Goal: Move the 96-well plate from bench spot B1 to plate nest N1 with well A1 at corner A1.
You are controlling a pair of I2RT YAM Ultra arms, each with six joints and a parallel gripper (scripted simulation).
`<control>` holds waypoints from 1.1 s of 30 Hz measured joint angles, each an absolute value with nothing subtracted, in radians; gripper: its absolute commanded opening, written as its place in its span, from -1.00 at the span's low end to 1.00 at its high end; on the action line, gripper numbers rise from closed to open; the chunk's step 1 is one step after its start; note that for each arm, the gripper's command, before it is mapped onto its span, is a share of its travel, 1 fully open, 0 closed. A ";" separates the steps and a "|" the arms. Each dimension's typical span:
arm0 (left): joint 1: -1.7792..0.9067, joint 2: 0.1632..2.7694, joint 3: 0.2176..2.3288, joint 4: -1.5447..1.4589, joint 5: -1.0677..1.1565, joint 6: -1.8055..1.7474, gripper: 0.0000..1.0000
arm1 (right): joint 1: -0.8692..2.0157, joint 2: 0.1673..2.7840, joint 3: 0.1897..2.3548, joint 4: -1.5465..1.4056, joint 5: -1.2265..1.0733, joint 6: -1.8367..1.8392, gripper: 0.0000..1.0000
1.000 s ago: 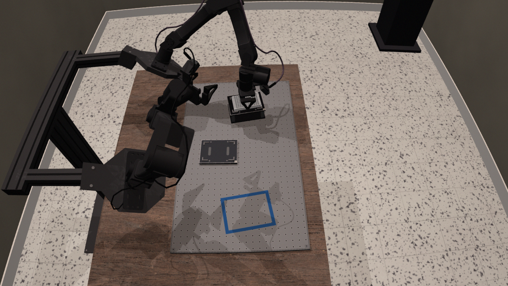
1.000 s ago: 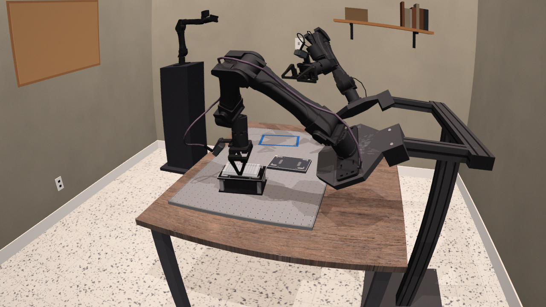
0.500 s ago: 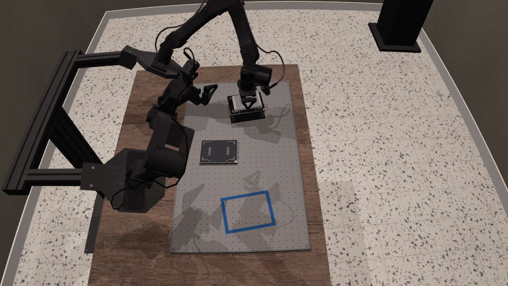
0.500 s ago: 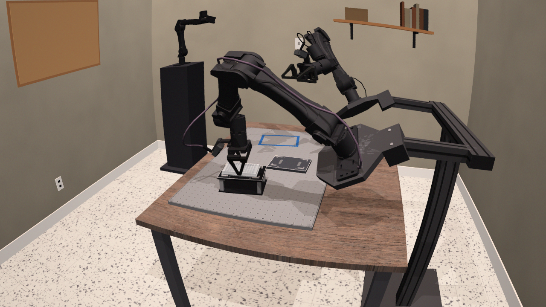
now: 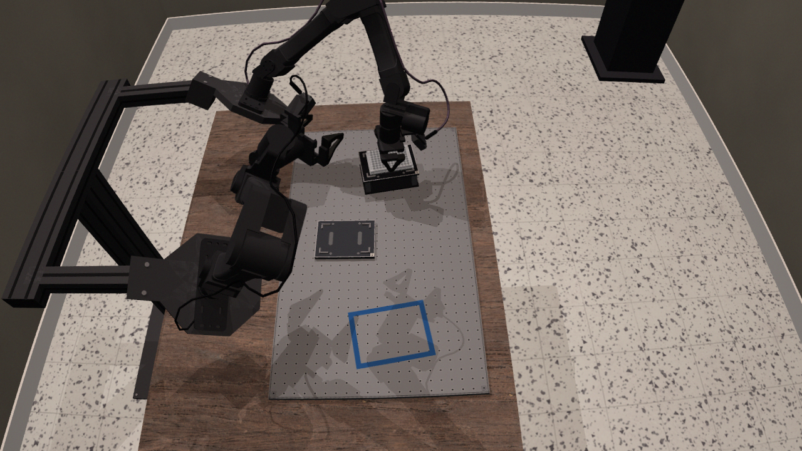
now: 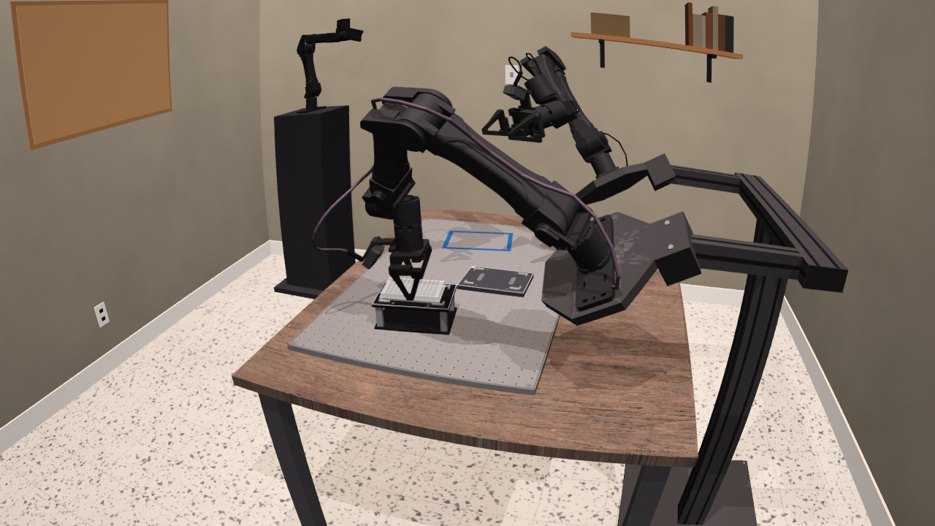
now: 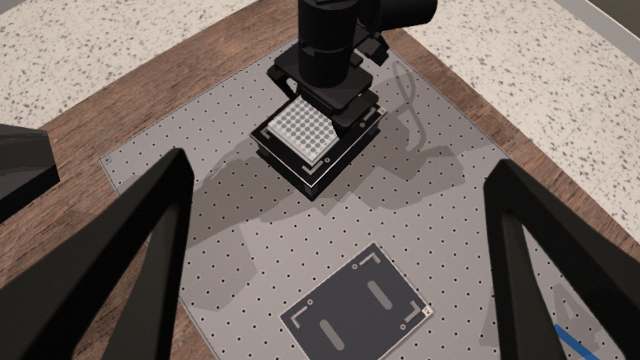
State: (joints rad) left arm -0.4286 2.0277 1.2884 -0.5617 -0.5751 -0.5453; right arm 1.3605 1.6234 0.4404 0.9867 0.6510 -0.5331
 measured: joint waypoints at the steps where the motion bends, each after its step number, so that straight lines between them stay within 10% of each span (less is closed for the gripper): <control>1: -0.429 2.027 1.289 -0.564 -0.575 -0.547 0.62 | 1.361 1.623 0.440 0.987 0.651 -0.533 1.00; 33: -0.441 2.020 1.288 -0.620 -0.575 -0.574 0.62 | 1.361 1.623 0.440 0.987 0.651 -0.533 1.00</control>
State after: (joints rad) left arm -0.4408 2.0197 1.2884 -0.6201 -0.5747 -0.5743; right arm 1.3605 1.6234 0.4404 0.9867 0.6510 -0.5331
